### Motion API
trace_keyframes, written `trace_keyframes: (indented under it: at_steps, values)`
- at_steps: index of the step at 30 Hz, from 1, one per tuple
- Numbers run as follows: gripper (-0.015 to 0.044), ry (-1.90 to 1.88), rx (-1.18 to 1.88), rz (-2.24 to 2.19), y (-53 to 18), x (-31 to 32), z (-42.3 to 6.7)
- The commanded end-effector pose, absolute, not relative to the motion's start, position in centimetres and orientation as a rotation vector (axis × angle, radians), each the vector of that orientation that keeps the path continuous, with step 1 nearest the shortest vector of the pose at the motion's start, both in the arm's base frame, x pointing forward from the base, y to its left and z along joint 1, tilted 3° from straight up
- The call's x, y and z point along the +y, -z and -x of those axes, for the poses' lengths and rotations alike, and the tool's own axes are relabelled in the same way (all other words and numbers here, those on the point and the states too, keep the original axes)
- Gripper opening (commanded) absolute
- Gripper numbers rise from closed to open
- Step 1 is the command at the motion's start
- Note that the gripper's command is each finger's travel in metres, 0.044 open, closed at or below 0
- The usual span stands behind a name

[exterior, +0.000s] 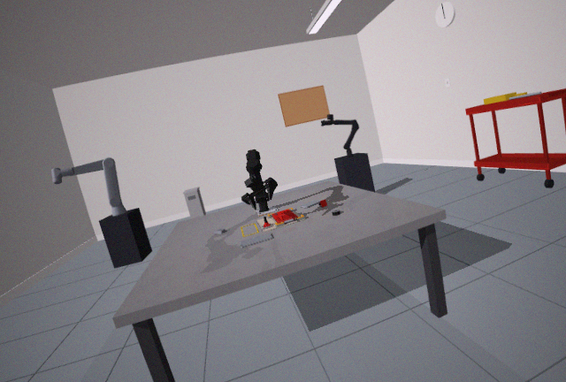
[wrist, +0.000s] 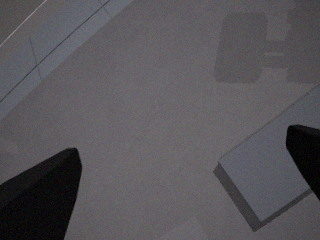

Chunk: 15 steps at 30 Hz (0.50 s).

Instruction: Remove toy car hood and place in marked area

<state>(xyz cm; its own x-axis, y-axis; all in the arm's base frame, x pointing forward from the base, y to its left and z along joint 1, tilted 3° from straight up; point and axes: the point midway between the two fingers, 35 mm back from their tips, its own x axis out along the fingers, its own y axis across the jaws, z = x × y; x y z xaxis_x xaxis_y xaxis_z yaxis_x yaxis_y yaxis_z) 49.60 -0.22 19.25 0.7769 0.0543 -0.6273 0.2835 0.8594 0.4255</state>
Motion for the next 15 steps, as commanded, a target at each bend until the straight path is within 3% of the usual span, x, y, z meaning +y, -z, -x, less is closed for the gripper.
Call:
trace_keyframes:
  at_steps: [1, 11, 15]
  values:
    - [0.0440, 0.055, 0.982, -0.348, -16.5, 5.0, -45.4]
    - [0.0440, -0.125, 1.500, 0.021, -14.4, 10.6, -34.0]
    - [0.0440, -0.138, 1.532, 0.047, -14.5, 10.7, -33.1]
